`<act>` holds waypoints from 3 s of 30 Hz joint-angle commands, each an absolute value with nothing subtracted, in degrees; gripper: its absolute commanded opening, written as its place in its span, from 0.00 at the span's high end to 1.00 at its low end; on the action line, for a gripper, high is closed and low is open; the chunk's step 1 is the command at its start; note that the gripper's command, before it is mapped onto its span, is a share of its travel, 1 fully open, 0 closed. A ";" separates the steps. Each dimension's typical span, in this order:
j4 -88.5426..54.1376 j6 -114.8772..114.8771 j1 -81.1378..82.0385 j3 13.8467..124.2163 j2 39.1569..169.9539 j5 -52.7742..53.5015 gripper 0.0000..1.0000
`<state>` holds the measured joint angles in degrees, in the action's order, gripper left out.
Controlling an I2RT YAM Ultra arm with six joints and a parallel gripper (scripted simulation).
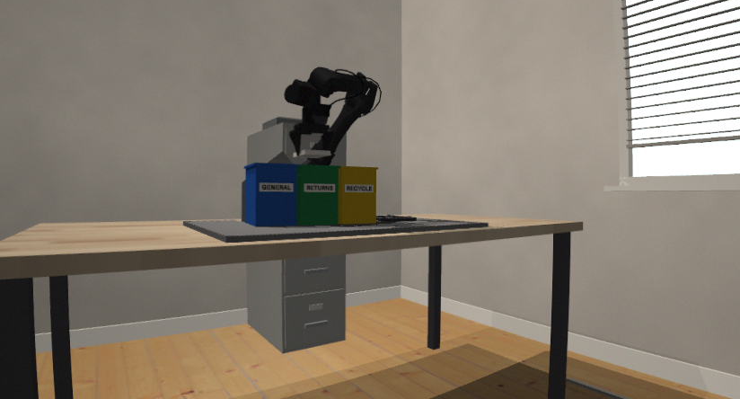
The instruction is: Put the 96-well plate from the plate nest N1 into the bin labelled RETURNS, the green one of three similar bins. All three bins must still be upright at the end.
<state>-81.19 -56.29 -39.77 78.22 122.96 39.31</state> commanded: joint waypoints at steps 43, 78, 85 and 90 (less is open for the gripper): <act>-72.49 -52.35 -37.77 72.30 120.65 41.82 1.00; -73.86 -53.43 -38.44 71.50 120.83 41.05 1.00; -73.67 -53.46 -38.50 71.56 120.66 41.02 1.00; -73.01 -53.29 -38.53 72.28 120.11 41.28 1.00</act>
